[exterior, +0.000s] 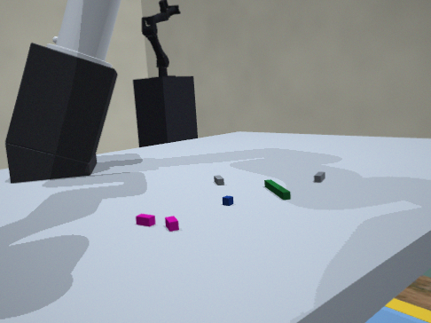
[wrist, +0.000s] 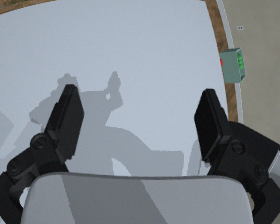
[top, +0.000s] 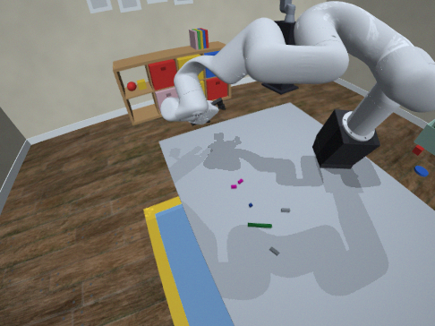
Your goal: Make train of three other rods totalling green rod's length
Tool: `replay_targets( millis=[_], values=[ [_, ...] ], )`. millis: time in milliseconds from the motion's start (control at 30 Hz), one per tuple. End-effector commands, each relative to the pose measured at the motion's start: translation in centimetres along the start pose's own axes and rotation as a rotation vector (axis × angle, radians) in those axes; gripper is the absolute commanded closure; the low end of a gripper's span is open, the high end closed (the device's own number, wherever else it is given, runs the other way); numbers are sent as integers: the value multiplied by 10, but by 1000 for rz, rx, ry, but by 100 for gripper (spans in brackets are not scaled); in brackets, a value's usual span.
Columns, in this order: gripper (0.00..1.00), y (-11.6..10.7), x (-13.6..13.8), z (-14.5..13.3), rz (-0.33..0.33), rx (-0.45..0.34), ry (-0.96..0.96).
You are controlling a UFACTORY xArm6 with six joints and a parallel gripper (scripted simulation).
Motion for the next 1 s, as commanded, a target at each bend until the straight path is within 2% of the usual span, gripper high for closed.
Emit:
replay_targets(
  millis=[0,667,800,967],
  values=[
    [0,-2,0,2,3,1,3],
    [0,-2,1,0,6,-9,16],
    [0,-4,5,-12,20,-73,92],
    [0,-5,15,-40,55,-228,280]
  ],
)
Point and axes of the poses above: the point where the finger pads meet when closed, its own y axis out along the fingers, its own x axis across the jaws, z = x × y, the point moved 8 cm from there along -y, back along the fingers, and after that the axes turned 3 degrees about -y, right-handed, at the moved point
